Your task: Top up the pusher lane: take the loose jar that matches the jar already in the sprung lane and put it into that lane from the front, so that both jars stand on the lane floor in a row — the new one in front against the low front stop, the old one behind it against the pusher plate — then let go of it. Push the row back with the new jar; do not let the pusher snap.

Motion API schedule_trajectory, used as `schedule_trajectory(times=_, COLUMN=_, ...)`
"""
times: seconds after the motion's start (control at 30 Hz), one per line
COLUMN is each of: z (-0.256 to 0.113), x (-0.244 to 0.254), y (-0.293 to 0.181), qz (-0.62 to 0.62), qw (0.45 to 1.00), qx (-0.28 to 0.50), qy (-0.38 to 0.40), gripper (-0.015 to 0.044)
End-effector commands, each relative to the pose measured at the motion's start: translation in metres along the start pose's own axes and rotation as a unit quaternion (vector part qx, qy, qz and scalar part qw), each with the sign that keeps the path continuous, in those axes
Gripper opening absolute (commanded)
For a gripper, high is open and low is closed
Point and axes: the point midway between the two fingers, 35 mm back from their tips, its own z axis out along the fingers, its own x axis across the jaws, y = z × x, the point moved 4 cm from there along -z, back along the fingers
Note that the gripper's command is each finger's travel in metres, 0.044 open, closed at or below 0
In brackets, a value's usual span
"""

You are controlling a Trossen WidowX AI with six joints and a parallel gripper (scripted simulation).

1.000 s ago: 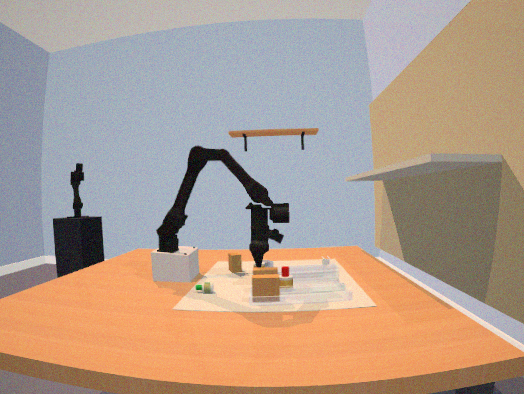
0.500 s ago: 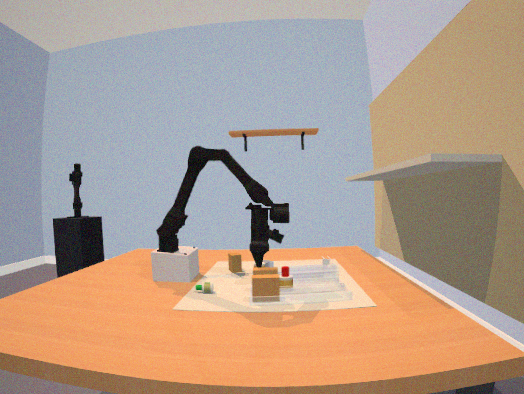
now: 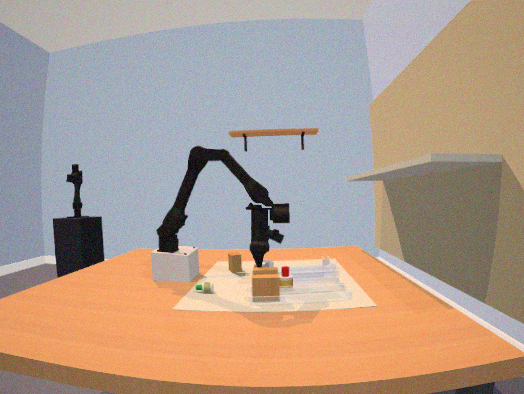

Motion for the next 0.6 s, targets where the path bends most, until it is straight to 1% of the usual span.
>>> schedule_trajectory(times=0.0, z=-0.0024, x=-0.0004, y=0.0073, qz=0.003, qw=1.0, qx=-0.014, qy=0.0, gripper=0.0)
schedule_trajectory(times=0.57, z=-0.0019, x=-0.0004, y=0.0091, qz=0.003, qw=1.0, qx=-0.014, qy=0.0, gripper=0.0)
